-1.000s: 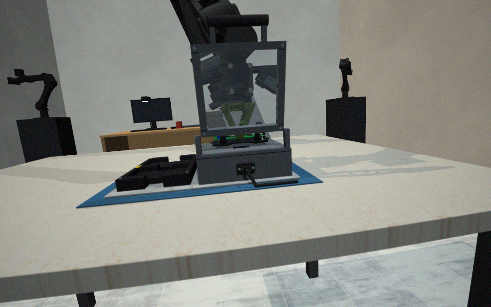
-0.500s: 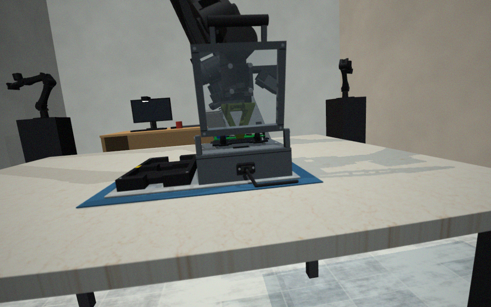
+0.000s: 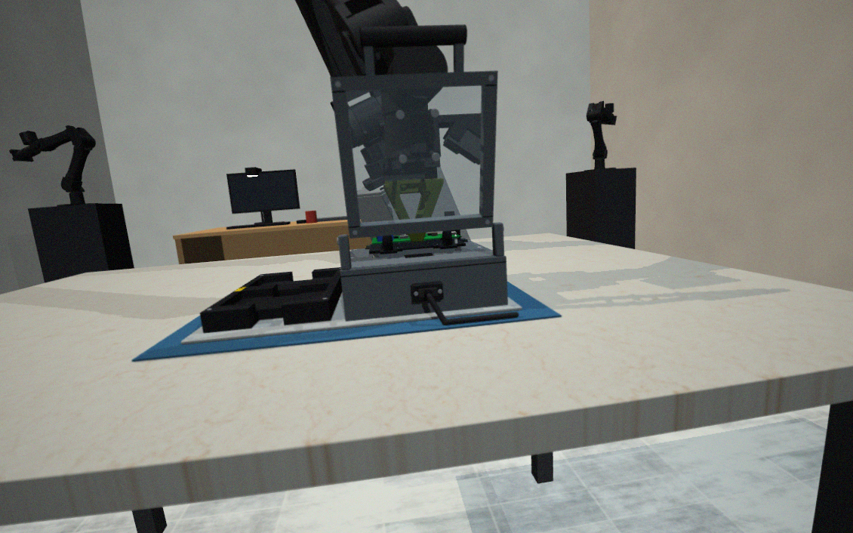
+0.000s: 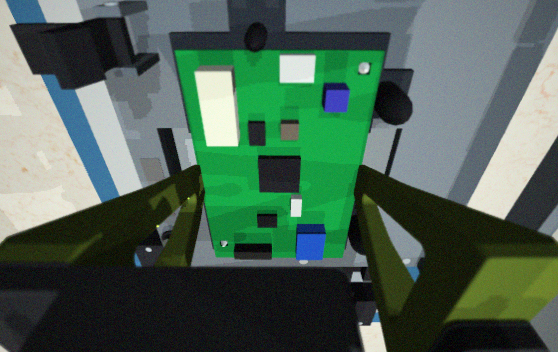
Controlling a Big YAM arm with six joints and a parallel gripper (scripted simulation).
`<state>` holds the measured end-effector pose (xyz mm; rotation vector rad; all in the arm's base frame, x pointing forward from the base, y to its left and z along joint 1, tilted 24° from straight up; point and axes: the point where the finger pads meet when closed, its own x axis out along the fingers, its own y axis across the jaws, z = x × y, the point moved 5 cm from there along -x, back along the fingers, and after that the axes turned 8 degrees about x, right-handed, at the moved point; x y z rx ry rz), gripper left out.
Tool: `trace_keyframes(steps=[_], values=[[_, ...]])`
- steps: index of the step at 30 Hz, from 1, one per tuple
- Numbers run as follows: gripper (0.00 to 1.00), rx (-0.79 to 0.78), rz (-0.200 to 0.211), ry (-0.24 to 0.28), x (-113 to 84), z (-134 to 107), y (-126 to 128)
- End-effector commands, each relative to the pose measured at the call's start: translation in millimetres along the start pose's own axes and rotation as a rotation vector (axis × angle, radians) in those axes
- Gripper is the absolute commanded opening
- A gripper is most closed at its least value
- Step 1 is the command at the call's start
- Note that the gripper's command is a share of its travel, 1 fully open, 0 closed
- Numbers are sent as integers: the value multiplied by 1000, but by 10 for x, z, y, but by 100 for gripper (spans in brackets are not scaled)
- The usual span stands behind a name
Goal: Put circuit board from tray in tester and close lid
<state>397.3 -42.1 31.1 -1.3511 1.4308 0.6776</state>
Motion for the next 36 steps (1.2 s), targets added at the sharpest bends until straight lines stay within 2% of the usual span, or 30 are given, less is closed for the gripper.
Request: trace_keyframes(steps=[1,36], values=[[72,15,-29,-10,-6,-29,-193],[72,13,-26,-10,33,-31,-174]])
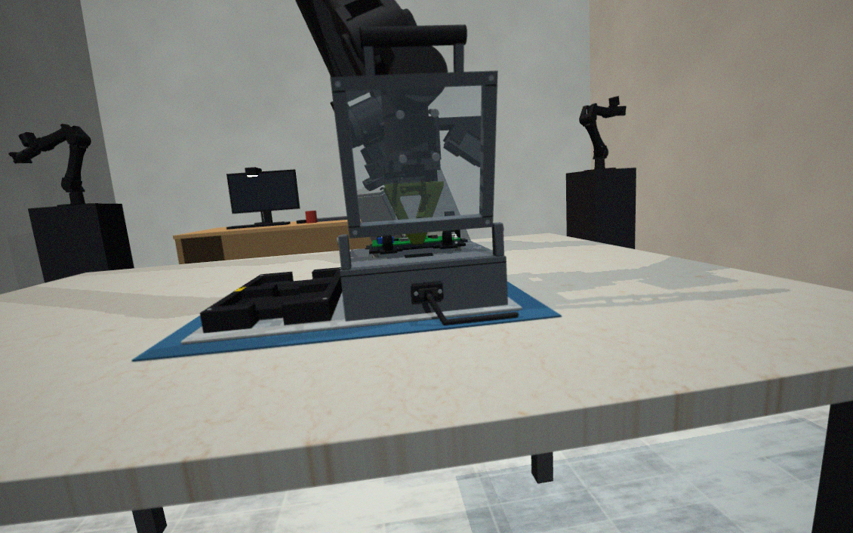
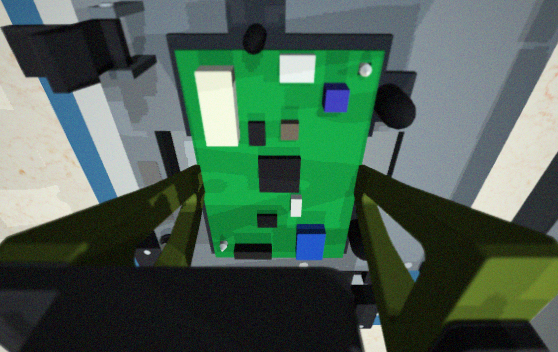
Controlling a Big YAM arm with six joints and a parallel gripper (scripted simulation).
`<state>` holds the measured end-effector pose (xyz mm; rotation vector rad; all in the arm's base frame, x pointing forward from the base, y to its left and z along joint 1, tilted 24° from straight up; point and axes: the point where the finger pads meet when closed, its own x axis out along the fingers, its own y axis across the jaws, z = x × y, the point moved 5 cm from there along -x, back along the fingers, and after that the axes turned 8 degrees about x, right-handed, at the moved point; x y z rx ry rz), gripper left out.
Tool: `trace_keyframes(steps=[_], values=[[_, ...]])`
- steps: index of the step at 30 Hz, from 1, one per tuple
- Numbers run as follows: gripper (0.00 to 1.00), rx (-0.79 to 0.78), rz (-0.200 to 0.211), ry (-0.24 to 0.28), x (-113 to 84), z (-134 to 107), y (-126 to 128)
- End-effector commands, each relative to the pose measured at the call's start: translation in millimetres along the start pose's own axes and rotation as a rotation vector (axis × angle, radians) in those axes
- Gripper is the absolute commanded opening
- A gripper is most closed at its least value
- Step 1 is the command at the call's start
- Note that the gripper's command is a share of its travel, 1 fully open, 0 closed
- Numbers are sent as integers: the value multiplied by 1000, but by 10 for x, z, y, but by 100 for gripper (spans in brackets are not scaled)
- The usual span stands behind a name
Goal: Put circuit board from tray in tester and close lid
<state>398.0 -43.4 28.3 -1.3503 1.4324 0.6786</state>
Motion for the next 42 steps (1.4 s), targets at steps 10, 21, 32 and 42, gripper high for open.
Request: trace_keyframes(steps=[10,21,32,42], values=[[92,12,-25,-9,11,-33,-157],[92,12,-25,-9,12,-34,-154],[92,12,-25,-9,13,-34,-153],[92,12,-25,-9,13,-34,-153]])
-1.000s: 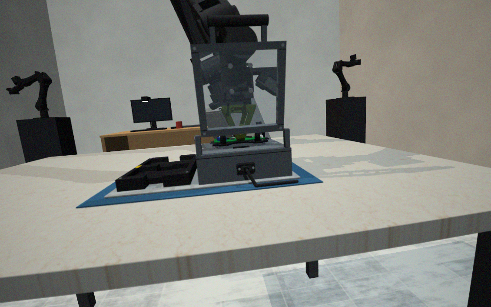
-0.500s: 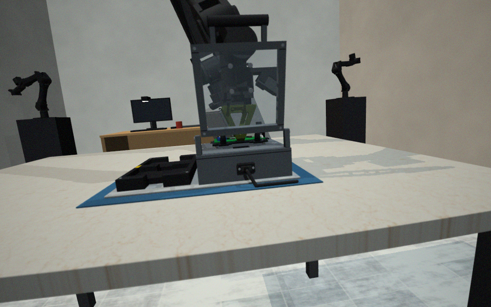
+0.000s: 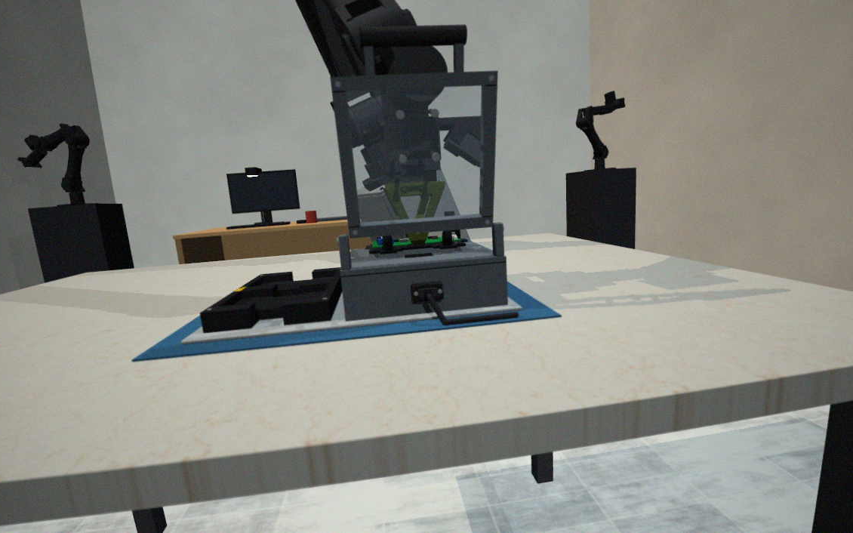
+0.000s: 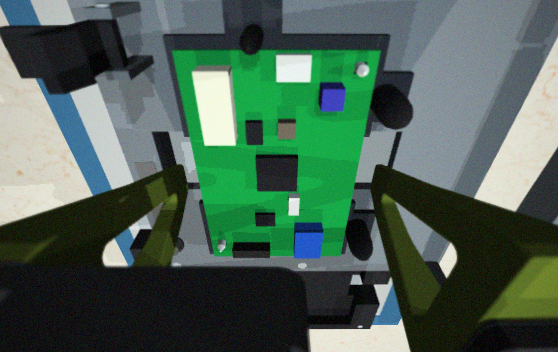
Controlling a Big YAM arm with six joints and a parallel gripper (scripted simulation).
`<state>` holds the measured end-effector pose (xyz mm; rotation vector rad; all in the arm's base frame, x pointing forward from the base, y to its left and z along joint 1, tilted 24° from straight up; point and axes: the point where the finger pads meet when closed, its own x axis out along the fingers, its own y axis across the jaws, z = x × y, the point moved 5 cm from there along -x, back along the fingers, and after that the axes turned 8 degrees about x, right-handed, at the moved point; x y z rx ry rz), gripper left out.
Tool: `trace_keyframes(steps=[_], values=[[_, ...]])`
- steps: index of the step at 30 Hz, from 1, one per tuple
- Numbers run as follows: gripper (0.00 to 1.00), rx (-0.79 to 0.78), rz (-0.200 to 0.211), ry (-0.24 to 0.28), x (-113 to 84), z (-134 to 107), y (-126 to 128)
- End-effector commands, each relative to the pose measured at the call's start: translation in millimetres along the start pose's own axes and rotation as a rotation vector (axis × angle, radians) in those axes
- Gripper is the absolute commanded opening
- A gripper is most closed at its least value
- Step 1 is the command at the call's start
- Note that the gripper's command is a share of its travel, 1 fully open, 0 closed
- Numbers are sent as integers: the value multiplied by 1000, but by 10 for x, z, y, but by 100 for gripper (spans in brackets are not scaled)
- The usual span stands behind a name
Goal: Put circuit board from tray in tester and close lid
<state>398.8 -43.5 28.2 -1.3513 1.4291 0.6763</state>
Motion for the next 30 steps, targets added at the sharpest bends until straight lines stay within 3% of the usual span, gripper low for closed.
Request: trace_keyframes(steps=[1,14,30], values=[[92,11,-21,-8,11,-35,-145],[92,12,-24,-9,-26,-43,-154],[92,17,-48,-18,-453,7,-200]])
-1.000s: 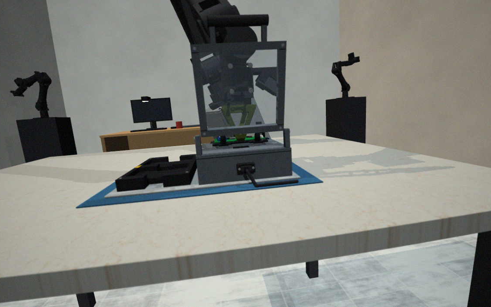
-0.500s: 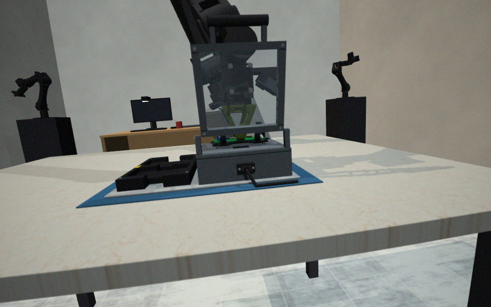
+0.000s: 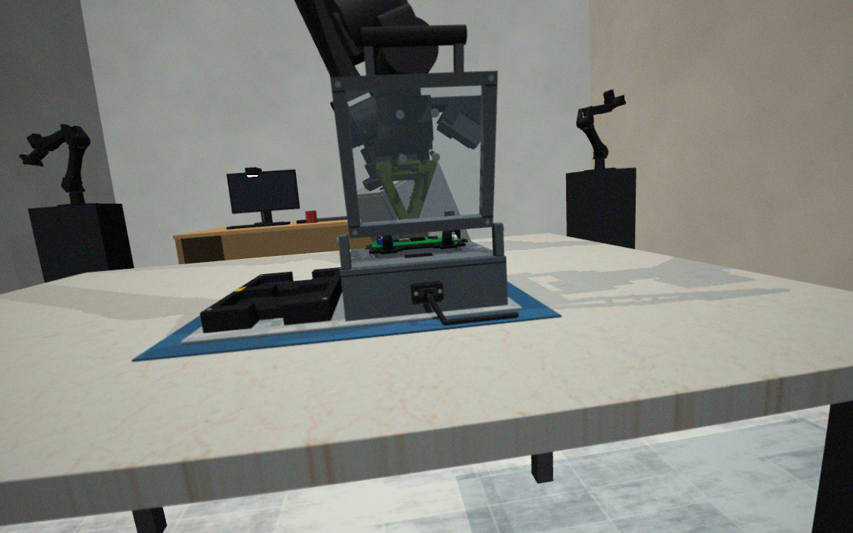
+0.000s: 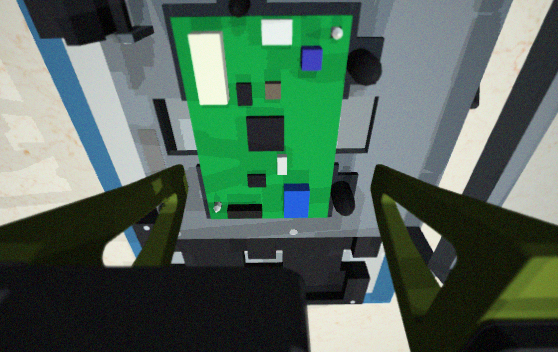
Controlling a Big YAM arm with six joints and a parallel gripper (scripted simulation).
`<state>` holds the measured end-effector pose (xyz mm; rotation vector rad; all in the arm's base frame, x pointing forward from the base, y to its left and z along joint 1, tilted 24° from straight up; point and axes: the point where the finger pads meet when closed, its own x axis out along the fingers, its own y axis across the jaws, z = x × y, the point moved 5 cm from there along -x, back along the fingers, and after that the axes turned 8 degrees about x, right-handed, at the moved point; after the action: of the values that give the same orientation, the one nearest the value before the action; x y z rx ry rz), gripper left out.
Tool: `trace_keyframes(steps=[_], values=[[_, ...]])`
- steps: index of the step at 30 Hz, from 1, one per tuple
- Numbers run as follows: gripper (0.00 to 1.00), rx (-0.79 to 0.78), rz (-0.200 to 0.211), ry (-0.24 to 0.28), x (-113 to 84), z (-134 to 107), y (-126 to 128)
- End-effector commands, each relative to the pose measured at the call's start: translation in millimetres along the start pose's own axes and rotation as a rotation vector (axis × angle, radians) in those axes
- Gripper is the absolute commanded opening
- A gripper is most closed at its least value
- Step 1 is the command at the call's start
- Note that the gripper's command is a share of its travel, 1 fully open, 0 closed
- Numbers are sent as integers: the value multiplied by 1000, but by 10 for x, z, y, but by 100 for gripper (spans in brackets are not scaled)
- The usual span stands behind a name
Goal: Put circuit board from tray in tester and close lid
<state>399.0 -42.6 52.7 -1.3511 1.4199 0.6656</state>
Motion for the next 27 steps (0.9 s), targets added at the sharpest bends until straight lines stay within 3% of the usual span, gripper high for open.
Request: trace_keyframes(steps=[1,10,13,27], values=[[92,10,-37,-15,-264,84,-140],[92,11,-44,-19,-731,94,-149],[92,10,-41,-18,-776,99,-145],[92,15,-49,-27,-1621,84,-140]])
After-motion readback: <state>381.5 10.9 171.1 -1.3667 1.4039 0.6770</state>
